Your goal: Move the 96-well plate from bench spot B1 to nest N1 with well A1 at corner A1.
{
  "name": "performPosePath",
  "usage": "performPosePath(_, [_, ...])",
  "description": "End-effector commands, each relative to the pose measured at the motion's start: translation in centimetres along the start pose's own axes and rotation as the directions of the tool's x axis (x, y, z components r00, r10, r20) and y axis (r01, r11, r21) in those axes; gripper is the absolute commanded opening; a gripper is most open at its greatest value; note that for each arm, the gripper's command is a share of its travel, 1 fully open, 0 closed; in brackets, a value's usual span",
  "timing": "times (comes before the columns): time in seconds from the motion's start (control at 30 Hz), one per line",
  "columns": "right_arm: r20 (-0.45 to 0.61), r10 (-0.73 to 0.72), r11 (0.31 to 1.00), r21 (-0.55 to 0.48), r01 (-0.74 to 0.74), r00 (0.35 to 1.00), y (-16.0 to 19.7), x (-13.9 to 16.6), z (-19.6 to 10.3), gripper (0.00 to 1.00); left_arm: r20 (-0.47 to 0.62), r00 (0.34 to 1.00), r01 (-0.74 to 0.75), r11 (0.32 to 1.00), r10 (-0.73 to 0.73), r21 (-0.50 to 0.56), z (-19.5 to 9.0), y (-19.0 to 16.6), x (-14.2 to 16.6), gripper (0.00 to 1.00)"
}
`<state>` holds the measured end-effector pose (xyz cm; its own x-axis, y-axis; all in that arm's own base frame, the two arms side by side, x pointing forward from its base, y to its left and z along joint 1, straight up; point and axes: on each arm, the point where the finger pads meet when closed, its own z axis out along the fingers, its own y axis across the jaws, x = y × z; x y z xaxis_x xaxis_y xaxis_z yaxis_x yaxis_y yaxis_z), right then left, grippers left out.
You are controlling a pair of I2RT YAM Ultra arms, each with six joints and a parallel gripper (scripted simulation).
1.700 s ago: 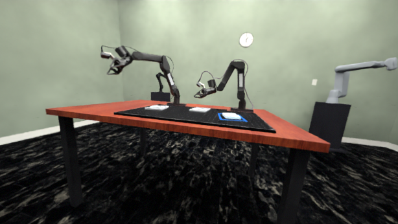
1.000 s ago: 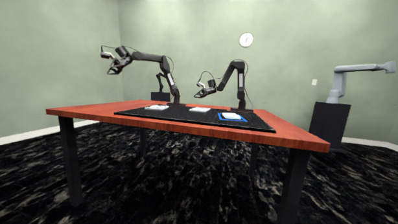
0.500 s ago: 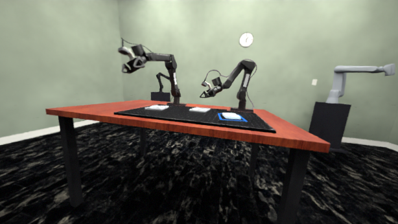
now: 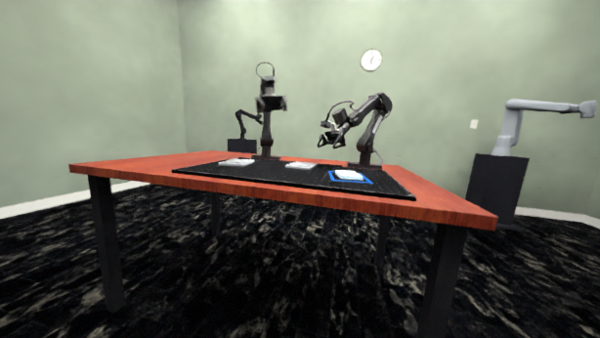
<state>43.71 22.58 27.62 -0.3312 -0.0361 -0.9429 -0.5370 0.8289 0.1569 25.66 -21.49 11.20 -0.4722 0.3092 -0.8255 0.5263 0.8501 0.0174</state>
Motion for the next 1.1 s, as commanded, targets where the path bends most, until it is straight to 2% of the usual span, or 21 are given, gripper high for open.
performPosePath(0.0, [0.191,-0.091,0.996,0.032,0.086,0.977,2.1,-3.8,-1.2,1.0,-0.132,0.991,0.013,0.999,-0.006,0.049,0.0,1.1,0.7,1.0])
performPosePath(0.13, [0.234,-0.13,0.984,-0.088,0.154,0.963,9.5,-1.8,-2.7,1.0,-0.175,0.979,0.099,0.994,-0.105,-0.038,0.4,6.0,-0.1,1.0])
performPosePath(0.3, [0.28,-0.152,0.952,-0.216,0.216,0.948,16.4,0.9,-5.6,1.0,-0.213,0.955,0.182,0.974,-0.208,-0.133,0.8,11.1,-0.9,1.0])
performPosePath(0.47, [0.301,-0.158,0.922,-0.296,0.249,0.94,20.2,3.0,-7.9,1.0,-0.228,0.935,0.23,0.954,-0.272,-0.194,1.0,14.4,-1.5,1.0])
performPosePath(0.7, [0.284,-0.166,0.903,-0.341,0.261,0.944,21.6,4.5,-8.7,1.0,-0.224,0.928,0.25,0.943,-0.299,-0.222,1.2,16.0,-2.0,1.0])
performPosePath(1.07, [0.281,-0.159,0.907,-0.338,0.253,0.946,21.5,4.3,-8.5,1.0,-0.206,0.932,0.25,0.94,-0.299,-0.231,1.3,16.3,-2.4,1.0])
